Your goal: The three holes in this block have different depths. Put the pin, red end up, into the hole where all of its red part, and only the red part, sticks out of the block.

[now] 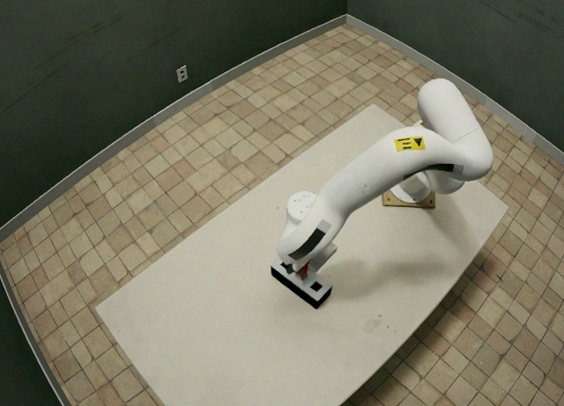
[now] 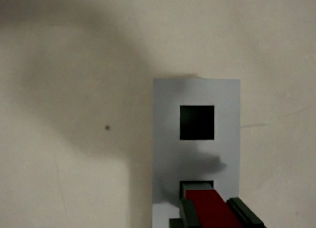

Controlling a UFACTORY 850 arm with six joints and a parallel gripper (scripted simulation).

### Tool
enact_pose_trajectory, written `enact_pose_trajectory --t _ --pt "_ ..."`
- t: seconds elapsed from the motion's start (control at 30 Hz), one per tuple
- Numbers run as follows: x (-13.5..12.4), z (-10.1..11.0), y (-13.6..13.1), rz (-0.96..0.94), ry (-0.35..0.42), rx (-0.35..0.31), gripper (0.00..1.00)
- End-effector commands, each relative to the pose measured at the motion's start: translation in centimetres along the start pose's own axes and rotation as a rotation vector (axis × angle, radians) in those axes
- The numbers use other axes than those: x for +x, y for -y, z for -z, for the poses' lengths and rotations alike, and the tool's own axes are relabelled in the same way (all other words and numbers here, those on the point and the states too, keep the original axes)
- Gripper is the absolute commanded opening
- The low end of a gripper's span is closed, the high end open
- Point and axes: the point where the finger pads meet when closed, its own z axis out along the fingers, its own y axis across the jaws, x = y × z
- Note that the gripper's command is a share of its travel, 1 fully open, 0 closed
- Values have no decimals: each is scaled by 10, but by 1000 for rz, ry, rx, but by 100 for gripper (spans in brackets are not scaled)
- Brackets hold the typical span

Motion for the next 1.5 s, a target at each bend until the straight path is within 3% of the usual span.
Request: enact_pose_trajectory --t 0.0,0.43,0.47,1.47 --pt "0 1 -1 0 1 -2 0" --pt "0 1 -1 0 1 -2 0" --pt "0 1 0 0 1 -1 100" --pt "0 1 0 0 1 -1 100"
